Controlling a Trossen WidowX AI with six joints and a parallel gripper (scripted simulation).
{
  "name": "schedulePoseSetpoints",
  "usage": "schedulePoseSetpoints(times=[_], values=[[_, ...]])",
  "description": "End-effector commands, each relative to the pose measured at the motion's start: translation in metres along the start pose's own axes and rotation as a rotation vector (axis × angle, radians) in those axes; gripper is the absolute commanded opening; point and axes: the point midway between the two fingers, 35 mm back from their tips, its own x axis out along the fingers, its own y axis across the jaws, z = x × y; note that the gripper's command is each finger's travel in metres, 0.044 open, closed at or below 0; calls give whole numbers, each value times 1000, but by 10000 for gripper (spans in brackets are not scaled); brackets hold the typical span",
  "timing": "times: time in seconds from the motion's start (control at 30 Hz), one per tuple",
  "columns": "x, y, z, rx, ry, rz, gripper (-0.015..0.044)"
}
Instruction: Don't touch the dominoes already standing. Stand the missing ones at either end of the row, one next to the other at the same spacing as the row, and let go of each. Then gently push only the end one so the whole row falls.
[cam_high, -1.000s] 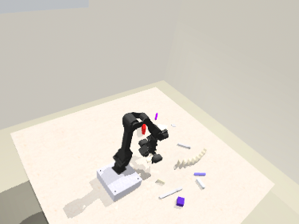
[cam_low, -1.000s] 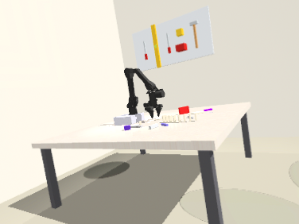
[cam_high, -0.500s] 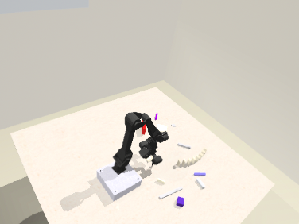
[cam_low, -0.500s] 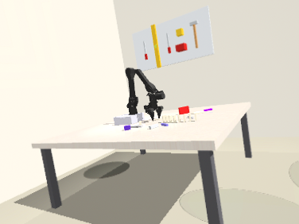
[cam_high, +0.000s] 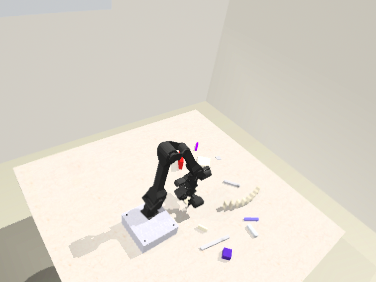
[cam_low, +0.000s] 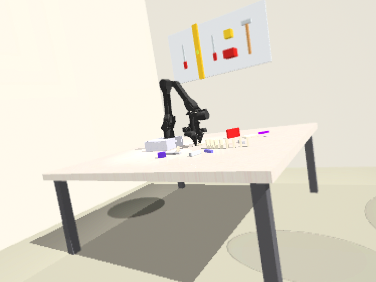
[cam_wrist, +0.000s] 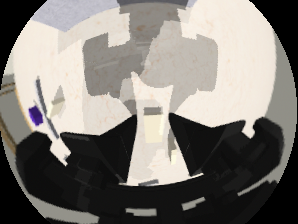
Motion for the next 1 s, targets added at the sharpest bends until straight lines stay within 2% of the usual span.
schedulePoseSetpoints(times=[0.0,0.03,0.37,0.7,0.87,0.97], values=[[0,0,0,-6,-1,-2,125],[0,0,0,-6,-1,-2,107],[-1,0,0,-6,-1,-2,107],[-118,-3,7,-6,-1,-3,107],[-121,-4,7,2,0,-3,107],[-121,-17,1,124,9,-11,107]])
